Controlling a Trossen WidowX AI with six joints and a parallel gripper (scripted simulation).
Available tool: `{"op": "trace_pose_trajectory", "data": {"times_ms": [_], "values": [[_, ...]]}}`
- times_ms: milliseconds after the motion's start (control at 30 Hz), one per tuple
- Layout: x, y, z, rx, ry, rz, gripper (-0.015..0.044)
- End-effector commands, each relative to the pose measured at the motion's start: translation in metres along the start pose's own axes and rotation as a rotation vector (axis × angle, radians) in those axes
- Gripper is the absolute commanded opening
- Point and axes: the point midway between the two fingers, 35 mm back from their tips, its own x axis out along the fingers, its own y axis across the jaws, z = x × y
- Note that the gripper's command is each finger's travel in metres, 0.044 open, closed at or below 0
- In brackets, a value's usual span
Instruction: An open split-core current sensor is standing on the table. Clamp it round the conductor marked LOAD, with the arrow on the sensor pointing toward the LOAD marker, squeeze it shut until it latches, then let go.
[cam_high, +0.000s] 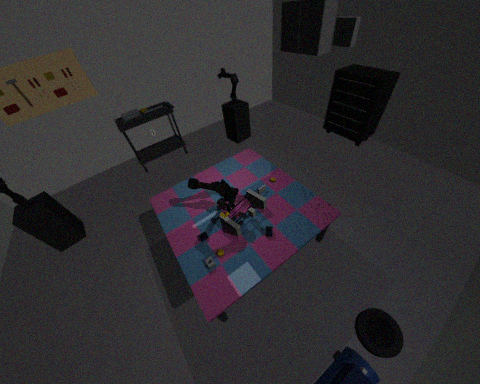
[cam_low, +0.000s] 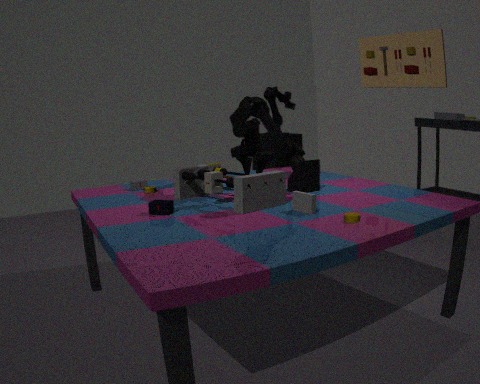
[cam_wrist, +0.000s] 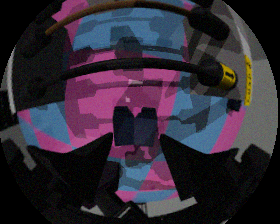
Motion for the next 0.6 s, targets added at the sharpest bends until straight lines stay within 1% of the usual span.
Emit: {"op": "trace_pose_trajectory", "data": {"times_ms": [0,300,433,567], "values": [[0.0,0.0,0.0,0.002,0.0,0.001,0.0262],[0.0,0.0,0.0,0.002,0.0,0.001,0.0202],[-0.008,0.001,0.001,0.0,0.0,0.003,0.0097],[-0.026,0.001,0.003,-0.003,0.0,0.006,0.0]]}}
